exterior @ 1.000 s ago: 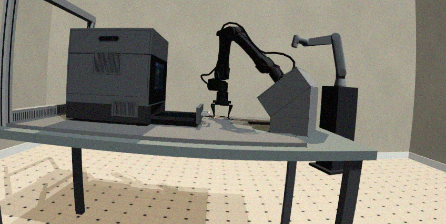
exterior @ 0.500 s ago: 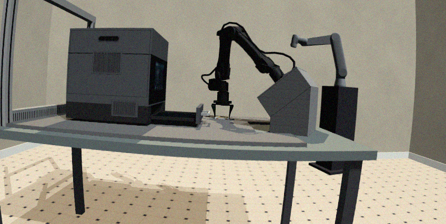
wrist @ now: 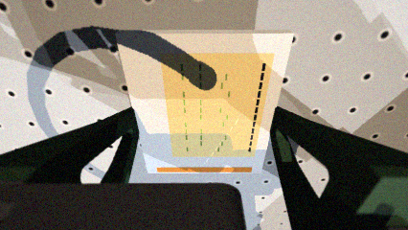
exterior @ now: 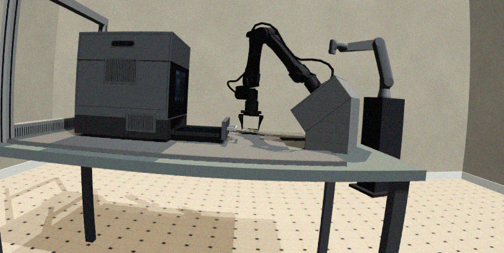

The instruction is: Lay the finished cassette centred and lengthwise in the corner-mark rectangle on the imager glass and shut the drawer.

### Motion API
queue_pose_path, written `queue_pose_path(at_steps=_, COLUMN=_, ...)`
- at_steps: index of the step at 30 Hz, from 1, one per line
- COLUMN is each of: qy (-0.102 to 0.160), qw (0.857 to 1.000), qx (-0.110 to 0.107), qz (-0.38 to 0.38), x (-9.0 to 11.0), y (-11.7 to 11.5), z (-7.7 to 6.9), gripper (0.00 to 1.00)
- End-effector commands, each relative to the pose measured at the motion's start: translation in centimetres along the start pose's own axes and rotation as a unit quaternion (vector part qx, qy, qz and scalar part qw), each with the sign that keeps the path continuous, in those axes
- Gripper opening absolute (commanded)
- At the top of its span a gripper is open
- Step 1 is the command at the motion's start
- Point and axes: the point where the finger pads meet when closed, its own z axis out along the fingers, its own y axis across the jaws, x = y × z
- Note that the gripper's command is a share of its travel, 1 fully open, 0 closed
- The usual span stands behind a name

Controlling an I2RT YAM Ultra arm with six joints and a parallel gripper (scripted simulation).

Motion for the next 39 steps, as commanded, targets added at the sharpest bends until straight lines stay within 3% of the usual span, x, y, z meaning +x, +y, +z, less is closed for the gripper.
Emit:
queue_pose_path(at_steps=1, qy=-0.008, qw=1.000, qx=-0.001, qz=0.003, x=-0.6, y=-0.4, z=-1.6, gripper=0.00)
queue_pose_path(at_steps=39, qy=-0.020, qw=1.000, qx=-0.014, qz=-0.002, x=-1.4, y=0.9, z=-6.7, gripper=0.00)
